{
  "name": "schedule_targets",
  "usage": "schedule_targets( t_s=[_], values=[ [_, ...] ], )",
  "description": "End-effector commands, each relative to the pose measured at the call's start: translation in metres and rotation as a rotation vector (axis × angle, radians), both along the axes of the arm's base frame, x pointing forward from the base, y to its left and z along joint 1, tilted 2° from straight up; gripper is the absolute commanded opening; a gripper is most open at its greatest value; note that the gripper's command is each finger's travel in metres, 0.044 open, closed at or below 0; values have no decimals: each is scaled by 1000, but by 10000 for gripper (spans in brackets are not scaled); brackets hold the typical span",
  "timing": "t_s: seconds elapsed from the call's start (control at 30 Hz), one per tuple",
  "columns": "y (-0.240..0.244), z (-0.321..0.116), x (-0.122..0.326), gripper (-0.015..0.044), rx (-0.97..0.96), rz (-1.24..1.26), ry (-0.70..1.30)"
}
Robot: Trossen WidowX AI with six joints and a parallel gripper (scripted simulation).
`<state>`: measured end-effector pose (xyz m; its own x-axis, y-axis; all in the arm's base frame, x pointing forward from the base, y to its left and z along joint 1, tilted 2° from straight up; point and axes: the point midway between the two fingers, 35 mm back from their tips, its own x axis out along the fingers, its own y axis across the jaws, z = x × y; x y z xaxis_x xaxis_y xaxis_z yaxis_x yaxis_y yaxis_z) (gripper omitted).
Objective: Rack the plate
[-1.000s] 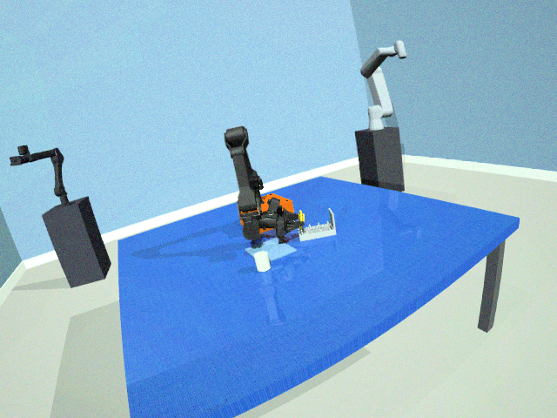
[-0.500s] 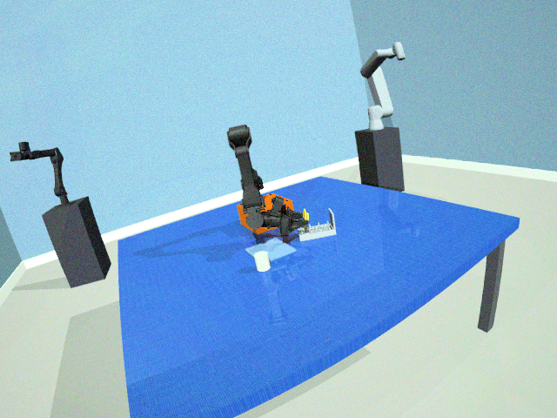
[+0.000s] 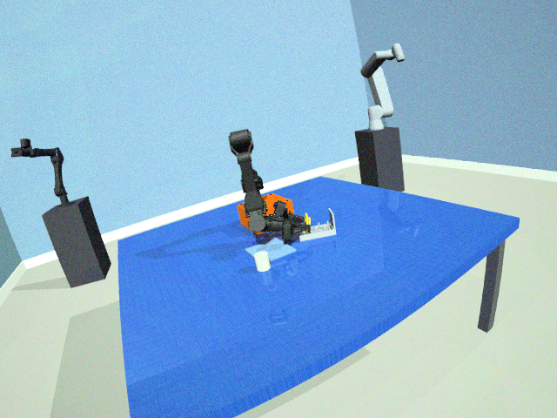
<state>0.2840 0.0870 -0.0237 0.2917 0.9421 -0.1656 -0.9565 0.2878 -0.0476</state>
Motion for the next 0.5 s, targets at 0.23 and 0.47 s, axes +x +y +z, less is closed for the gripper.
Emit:
schedule_targets(
  t_s=[0.23,0.47],
  values=[
    [0,1,0,0,0,0,0],
    [0,1,0,184,-1,0,-3]
  ],
)
